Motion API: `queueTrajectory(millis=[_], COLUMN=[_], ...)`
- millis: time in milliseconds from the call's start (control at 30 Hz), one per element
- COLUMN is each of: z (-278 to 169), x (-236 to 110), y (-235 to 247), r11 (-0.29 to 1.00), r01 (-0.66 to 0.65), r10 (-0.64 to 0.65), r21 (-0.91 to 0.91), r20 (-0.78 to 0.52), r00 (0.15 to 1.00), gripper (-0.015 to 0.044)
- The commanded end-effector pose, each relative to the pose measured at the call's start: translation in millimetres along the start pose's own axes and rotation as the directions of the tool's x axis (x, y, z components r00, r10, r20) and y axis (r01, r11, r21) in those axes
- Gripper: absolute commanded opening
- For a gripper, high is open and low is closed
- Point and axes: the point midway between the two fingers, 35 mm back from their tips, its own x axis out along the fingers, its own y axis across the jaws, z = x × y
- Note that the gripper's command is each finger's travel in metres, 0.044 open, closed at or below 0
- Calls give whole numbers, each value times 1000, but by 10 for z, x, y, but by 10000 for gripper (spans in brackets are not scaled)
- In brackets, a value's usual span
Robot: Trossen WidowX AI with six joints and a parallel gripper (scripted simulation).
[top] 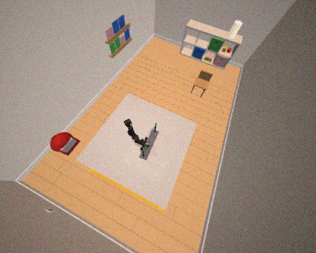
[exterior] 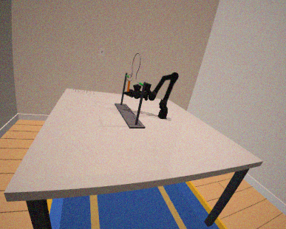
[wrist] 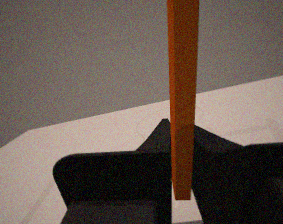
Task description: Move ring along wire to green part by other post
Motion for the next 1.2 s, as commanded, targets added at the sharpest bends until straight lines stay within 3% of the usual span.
queueTrajectory(millis=[0, 600, 1167], z=[1, 149, 433], x=[-7, -7, -271], y=[102, 701, 1077], r11=[999, 913, 760], r01=[1, -3, -5], r10=[-1, 4, 150], r21=[53, 408, 650], r20=[1, -2, -168], r00=[1000, 1000, 974], gripper=[-150, -150, -150])
